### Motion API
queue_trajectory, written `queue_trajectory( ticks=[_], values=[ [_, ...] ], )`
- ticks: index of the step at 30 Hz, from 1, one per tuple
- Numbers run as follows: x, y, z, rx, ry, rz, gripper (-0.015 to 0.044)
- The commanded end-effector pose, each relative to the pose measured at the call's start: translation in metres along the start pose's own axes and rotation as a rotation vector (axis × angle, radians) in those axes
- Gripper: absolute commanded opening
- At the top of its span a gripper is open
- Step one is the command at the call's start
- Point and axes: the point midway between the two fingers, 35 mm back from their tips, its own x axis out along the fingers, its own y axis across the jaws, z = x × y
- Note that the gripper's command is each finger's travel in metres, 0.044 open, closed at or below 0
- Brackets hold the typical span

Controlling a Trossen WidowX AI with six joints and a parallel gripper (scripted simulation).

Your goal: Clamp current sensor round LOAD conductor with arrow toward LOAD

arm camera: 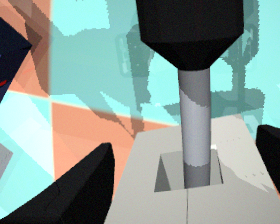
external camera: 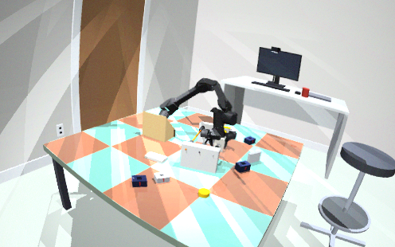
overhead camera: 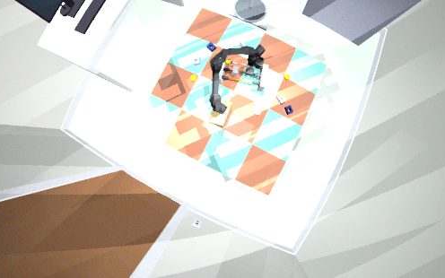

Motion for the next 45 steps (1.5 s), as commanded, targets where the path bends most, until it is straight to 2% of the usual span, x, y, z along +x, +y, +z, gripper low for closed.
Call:
queue_trajectory(
  ticks=[1, 3, 12, 19, 25, 36, 45],
  values=[
    [0.0, 0.0, 0.0, 0.001, 0.001, -0.001, 0.0404],
    [0.0, 0.0, 0.0, 0.001, 0.001, -0.001, 0.044],
    [-0.003, 0.0, 0.0, 0.001, 0.001, 0.003, 0.044],
    [-0.104, -0.015, 0.0, 0.0, -0.004, 0.133, 0.044],
    [-0.107, -0.016, -0.001, -0.007, -0.011, 0.135, 0.044],
    [-0.108, -0.041, -0.061, -0.434, -0.445, 0.077, 0.044],
    [-0.115, -0.074, -0.097, -0.731, -0.835, 0.128, 0.044]
  ],
)
